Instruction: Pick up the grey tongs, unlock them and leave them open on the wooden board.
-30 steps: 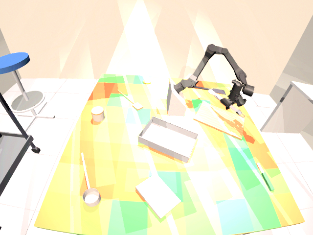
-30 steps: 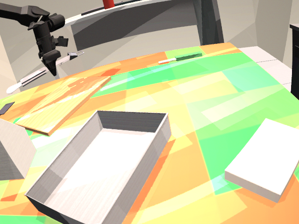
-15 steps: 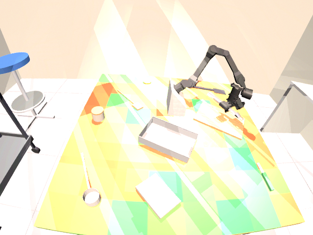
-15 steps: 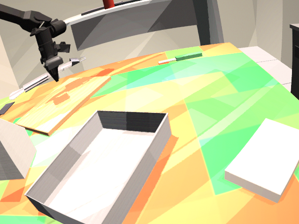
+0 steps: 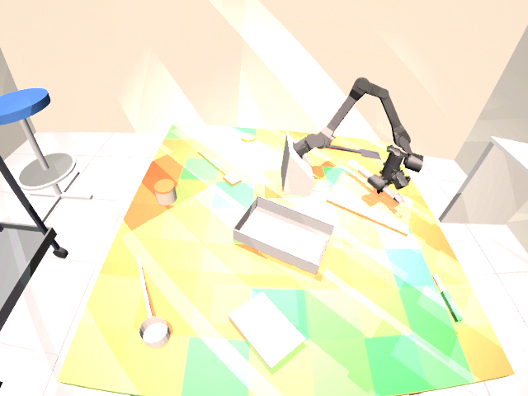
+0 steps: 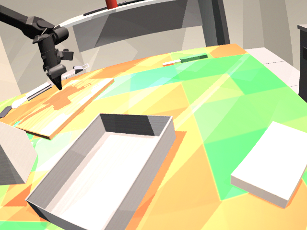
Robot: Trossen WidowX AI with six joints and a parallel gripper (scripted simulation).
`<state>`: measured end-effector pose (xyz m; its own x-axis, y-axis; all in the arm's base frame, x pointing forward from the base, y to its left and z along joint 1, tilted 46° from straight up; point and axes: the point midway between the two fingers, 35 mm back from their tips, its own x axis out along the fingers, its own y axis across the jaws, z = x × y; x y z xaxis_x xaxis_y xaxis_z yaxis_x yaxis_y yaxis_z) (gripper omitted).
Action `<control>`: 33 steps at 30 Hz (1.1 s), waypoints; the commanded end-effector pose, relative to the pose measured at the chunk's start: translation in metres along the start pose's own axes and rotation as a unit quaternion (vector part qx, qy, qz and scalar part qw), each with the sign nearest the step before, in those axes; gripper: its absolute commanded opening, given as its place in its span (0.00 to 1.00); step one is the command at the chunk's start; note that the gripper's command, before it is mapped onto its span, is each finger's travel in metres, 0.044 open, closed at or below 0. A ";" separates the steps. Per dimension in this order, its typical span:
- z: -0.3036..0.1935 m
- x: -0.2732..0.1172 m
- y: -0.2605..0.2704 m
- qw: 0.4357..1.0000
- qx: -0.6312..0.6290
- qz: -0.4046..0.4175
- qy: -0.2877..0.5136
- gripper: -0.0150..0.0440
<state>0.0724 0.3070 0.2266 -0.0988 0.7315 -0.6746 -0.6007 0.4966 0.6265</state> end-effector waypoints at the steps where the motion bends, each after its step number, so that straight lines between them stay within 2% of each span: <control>1: -0.002 0.007 -0.001 1.000 0.002 -0.002 0.001 0.00; 12: -0.003 0.017 -0.001 1.000 0.003 -0.001 0.001 0.00; 33: -0.003 0.016 0.000 1.000 0.001 0.000 0.001 0.93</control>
<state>0.0687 0.3171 0.2147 -0.1007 0.7312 -0.6747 -0.5991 0.4968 0.6278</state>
